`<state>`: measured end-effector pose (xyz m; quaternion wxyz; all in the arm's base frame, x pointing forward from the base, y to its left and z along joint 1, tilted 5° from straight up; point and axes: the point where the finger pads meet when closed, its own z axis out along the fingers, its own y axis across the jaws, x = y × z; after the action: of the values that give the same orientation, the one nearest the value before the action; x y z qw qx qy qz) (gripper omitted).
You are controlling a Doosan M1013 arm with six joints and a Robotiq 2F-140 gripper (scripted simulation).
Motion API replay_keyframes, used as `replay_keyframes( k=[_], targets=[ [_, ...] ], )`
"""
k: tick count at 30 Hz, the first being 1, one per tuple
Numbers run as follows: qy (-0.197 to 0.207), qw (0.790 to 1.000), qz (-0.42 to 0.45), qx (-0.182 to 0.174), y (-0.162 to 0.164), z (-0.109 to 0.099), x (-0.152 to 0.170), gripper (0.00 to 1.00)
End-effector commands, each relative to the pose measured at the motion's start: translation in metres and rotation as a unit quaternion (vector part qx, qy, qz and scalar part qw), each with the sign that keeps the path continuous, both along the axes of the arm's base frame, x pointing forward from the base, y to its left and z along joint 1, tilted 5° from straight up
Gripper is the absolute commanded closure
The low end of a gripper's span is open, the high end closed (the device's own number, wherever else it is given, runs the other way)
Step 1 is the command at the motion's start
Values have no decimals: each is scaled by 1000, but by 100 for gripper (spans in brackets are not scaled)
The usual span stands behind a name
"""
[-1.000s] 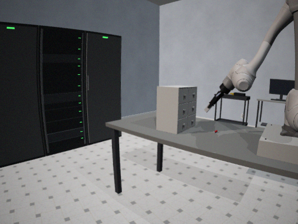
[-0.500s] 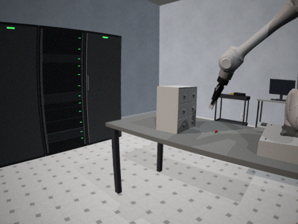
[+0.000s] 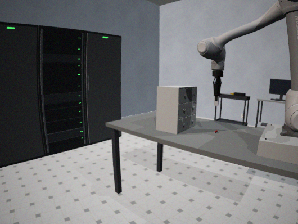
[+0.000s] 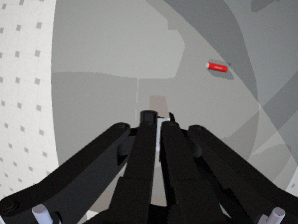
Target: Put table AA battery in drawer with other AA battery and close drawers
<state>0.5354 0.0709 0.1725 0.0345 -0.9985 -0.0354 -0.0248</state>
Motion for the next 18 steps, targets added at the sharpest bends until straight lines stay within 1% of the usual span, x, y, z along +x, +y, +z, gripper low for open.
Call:
replay_keyframes(
  k=[1, 15, 16, 17, 18],
  targets=[
    [4, 1000, 0, 0, 0, 0, -1, 100],
    [4, 1000, 0, 0, -1, 1, 0, 100],
    [5, 1000, 0, 0, -9, 2, 2, 100],
    [5, 1000, 0, 0, -25, 4, 6, 100],
    [5, 1000, 0, -1, -49, 8, 12, 100]
  ],
)
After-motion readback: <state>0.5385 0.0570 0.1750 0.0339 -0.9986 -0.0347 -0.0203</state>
